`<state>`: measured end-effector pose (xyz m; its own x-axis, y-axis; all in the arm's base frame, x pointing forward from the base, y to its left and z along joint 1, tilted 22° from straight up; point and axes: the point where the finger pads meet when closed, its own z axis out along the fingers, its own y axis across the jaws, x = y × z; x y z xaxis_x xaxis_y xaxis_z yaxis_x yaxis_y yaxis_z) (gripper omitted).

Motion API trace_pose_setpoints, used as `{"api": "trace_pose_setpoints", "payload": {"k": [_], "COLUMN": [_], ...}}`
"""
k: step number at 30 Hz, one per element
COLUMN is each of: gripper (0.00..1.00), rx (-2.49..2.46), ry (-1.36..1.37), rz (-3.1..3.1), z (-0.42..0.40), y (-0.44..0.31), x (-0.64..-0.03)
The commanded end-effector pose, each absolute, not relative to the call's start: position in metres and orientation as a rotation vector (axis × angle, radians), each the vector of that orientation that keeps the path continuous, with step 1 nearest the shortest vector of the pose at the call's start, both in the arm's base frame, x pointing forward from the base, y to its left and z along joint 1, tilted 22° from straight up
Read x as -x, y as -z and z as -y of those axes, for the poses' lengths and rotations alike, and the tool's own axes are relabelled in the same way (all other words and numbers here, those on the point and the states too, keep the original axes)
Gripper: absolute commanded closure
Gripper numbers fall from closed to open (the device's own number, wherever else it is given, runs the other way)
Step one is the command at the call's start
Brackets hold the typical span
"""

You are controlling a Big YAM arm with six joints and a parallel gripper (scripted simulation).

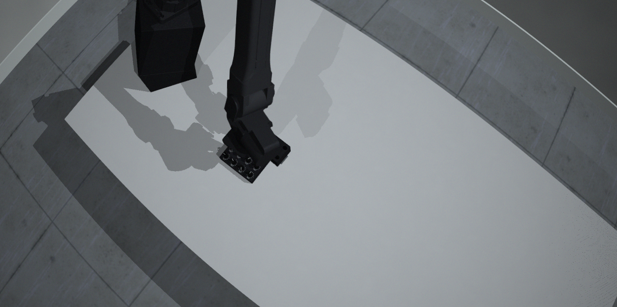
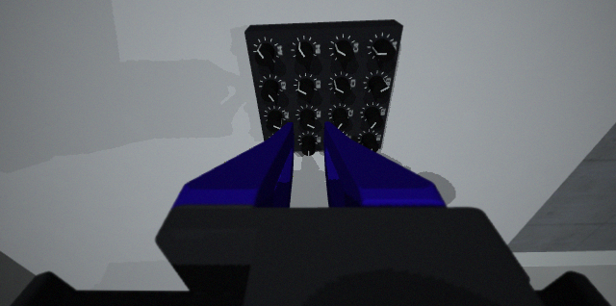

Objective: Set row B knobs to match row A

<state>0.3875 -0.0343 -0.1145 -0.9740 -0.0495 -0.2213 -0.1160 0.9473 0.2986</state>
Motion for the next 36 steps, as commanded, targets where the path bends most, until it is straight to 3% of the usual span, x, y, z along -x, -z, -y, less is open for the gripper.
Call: {"api": "trace_pose_setpoints", "payload": {"k": [1,36], "gripper": [0.82,0.82], "rx": [0.087,0.117], "ry": [-0.466,-0.465], "rz": [-2.894,-2.892], "z": [0.039,0.028], "y": [0.112,0.124], "x": [-0.384,-0.388]}}
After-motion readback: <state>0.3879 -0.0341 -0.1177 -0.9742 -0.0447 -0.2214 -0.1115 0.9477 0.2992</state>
